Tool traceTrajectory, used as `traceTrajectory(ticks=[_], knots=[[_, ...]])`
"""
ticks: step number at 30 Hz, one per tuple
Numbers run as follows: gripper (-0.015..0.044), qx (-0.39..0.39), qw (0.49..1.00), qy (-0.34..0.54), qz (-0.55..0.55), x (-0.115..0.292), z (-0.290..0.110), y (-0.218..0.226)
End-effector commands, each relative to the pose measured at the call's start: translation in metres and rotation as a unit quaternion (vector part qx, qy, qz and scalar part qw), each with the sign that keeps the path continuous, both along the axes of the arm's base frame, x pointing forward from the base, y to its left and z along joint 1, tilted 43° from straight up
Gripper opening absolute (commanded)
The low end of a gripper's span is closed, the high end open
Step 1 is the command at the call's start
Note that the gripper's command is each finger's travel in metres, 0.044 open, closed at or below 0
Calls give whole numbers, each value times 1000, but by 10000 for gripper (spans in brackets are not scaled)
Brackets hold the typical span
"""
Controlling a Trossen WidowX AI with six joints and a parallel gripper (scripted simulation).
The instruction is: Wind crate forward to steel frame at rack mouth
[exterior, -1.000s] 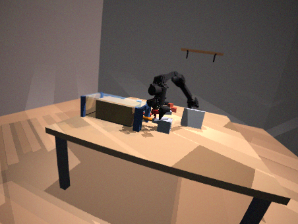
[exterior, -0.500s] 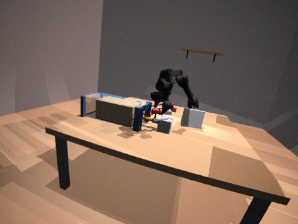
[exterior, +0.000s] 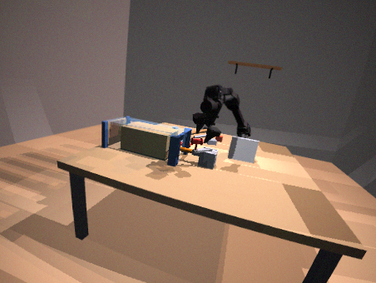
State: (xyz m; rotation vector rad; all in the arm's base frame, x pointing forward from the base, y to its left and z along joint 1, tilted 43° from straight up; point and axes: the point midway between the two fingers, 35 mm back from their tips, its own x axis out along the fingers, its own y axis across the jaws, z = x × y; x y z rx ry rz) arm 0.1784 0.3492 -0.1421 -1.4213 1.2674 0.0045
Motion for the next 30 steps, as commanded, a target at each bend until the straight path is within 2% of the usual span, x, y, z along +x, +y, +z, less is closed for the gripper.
traceTrajectory(ticks=[1,9,18,30], knots=[[440,3,1000,-5,1,1,1,2],[440,6,1000,3,-6,0,3,0],[440,51,990,99,-88,-9,26,-21],[440,71,991,81,-78,-3,26,-16]])
